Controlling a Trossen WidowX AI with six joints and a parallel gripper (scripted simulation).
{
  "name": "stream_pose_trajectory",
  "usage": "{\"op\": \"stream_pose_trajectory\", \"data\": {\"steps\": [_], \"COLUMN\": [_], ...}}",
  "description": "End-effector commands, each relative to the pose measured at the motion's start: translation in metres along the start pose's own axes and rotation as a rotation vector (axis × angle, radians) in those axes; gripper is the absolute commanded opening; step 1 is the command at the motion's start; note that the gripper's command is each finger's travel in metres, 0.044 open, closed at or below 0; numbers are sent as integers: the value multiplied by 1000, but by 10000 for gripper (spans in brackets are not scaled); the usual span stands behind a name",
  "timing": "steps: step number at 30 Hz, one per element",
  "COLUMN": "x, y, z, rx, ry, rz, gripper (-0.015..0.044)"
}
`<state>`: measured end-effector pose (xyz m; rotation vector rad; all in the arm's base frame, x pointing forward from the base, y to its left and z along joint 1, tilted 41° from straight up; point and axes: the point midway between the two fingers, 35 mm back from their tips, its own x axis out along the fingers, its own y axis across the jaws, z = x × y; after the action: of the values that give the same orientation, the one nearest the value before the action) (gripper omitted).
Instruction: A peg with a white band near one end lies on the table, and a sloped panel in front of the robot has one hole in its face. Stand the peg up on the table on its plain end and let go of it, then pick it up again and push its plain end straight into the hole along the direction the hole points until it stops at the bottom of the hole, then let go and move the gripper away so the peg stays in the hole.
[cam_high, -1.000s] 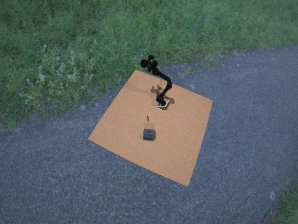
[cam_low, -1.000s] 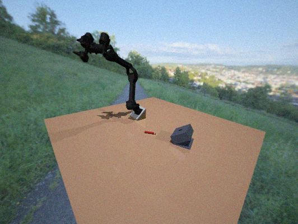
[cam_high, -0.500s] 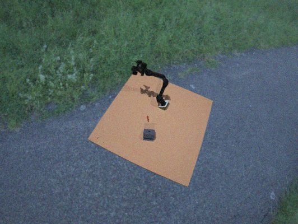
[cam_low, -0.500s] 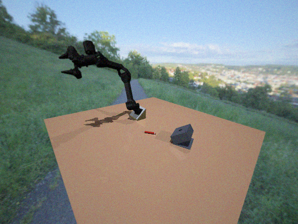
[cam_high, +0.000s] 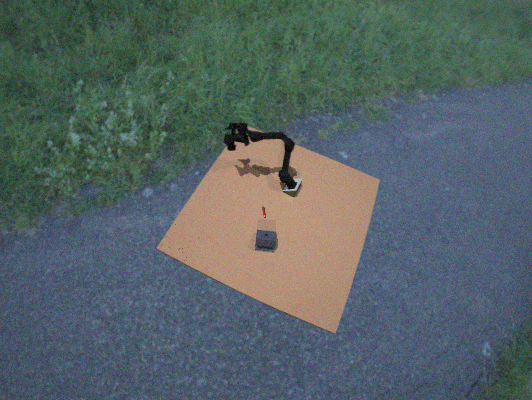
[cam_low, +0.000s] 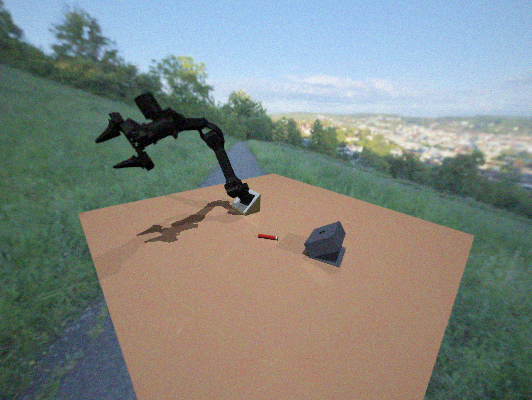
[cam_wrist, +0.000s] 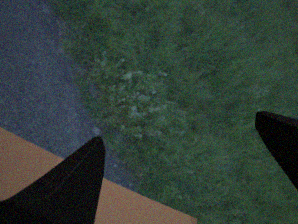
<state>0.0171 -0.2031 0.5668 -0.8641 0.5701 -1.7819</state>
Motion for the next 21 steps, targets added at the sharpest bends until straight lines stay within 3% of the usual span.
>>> {"op": "stream_pose_trajectory", "data": {"steps": [1, 12, 21], "x": [8, -8, -53], "y": [50, 168, 271], "z": [13, 45, 54], "rx": [-27, -83, -221], "ry": [-29, -109, -123], "rz": [130, 451, 723], "gripper": [440, 440, 440]}}
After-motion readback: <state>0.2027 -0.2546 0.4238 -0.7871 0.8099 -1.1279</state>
